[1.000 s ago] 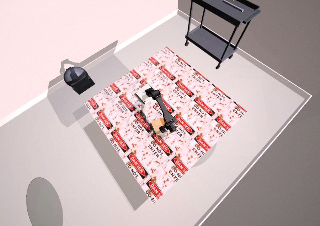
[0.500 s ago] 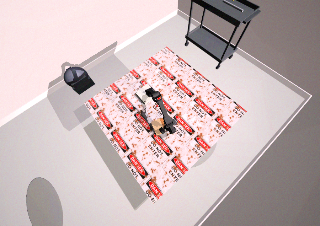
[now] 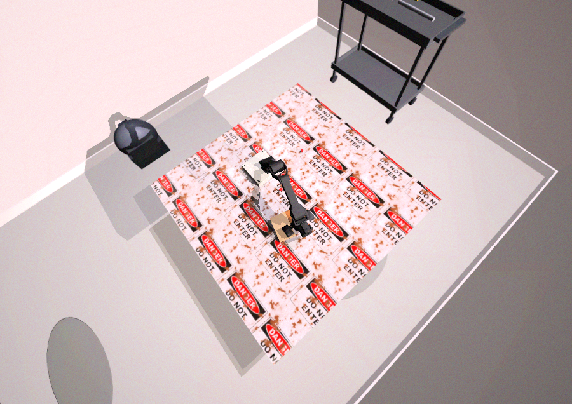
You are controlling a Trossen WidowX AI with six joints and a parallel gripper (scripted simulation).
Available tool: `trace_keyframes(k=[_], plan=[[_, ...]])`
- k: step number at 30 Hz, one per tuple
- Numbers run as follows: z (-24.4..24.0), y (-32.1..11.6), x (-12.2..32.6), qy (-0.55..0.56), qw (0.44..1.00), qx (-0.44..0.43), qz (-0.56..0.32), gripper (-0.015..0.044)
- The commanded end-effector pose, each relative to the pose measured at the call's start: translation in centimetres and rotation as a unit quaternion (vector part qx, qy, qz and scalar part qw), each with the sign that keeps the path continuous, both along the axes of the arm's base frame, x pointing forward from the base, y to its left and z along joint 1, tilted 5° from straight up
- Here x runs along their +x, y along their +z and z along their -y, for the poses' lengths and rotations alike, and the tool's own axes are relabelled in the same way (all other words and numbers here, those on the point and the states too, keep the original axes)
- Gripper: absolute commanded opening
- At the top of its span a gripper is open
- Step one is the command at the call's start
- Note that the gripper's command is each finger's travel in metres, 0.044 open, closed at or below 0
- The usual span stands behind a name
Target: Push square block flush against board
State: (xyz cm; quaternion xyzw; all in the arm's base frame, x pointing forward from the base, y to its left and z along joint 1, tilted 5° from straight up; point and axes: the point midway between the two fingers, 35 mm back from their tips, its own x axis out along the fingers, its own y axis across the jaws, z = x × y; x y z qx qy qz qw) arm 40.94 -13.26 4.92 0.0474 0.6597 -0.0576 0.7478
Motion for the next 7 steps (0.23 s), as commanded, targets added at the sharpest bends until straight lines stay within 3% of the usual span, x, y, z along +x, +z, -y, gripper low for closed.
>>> trace_keyframes(k=[1,7], plan=[[-0.10,0.11,-0.39,0.001,1.000,0.000,0.000,0.0000],[0.05,0.26,0.39,0.001,1.000,0.000,0.001,0.0000]])
